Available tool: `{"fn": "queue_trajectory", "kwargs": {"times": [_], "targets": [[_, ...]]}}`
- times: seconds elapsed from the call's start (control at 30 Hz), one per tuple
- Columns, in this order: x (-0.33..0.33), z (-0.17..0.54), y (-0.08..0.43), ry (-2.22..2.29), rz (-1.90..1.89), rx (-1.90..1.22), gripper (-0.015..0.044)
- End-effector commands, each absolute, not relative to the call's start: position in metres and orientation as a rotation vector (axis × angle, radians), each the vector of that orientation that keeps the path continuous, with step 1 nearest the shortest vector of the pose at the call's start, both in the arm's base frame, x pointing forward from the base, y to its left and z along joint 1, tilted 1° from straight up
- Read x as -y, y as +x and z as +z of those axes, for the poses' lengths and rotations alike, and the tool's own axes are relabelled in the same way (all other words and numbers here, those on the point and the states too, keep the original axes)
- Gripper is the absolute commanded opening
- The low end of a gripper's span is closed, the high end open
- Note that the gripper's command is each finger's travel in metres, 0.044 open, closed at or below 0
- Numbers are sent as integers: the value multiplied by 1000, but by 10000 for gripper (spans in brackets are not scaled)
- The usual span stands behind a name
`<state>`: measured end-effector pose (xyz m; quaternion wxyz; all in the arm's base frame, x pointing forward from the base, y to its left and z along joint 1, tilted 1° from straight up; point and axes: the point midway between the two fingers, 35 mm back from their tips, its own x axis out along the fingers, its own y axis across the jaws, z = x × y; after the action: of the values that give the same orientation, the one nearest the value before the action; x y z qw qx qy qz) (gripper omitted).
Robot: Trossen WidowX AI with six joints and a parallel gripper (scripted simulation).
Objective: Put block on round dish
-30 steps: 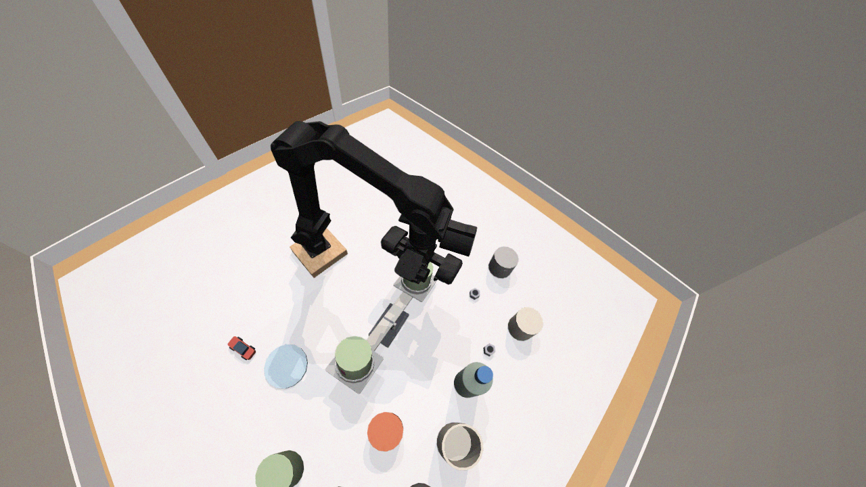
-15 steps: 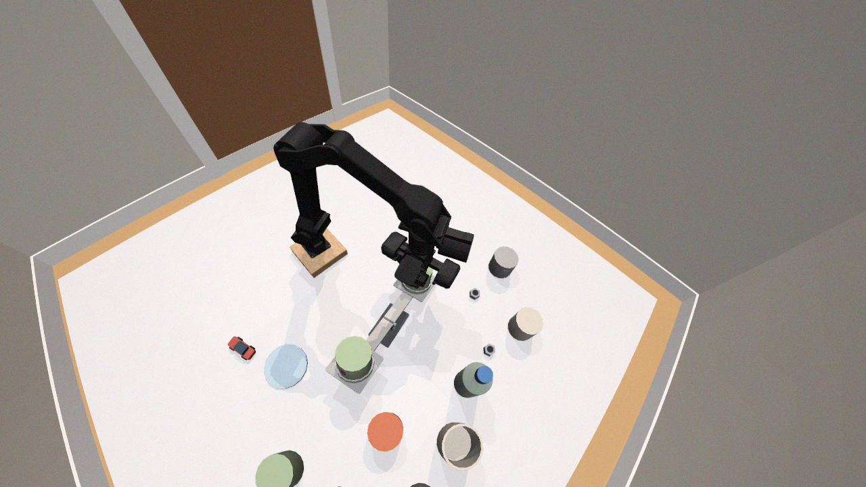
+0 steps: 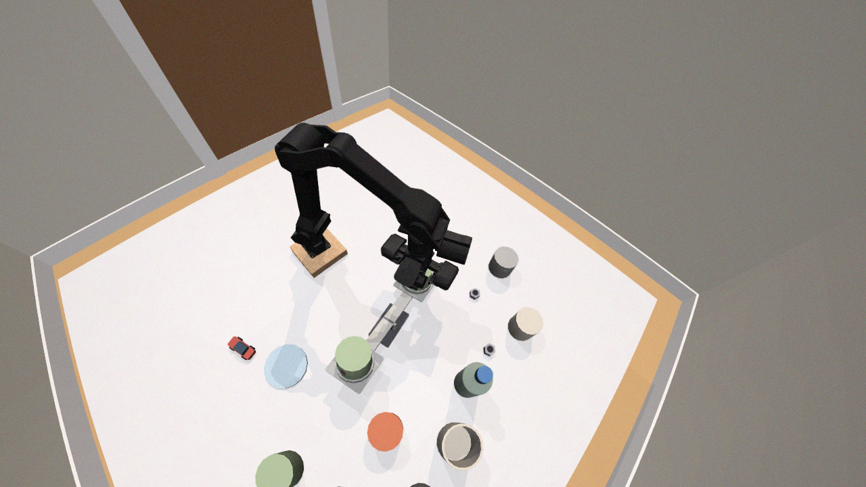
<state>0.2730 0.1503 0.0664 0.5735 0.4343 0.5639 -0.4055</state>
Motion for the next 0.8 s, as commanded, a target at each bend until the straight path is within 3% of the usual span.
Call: {"fn": "queue_trajectory", "kwargs": {"times": [0.0,0.37,0.77], "targets": [[-150,66,273,1019,-954,-1318,288],[-151,76,275,1019,-954,-1318,0],[-152,92,277,1019,-954,-1318,0]]}}
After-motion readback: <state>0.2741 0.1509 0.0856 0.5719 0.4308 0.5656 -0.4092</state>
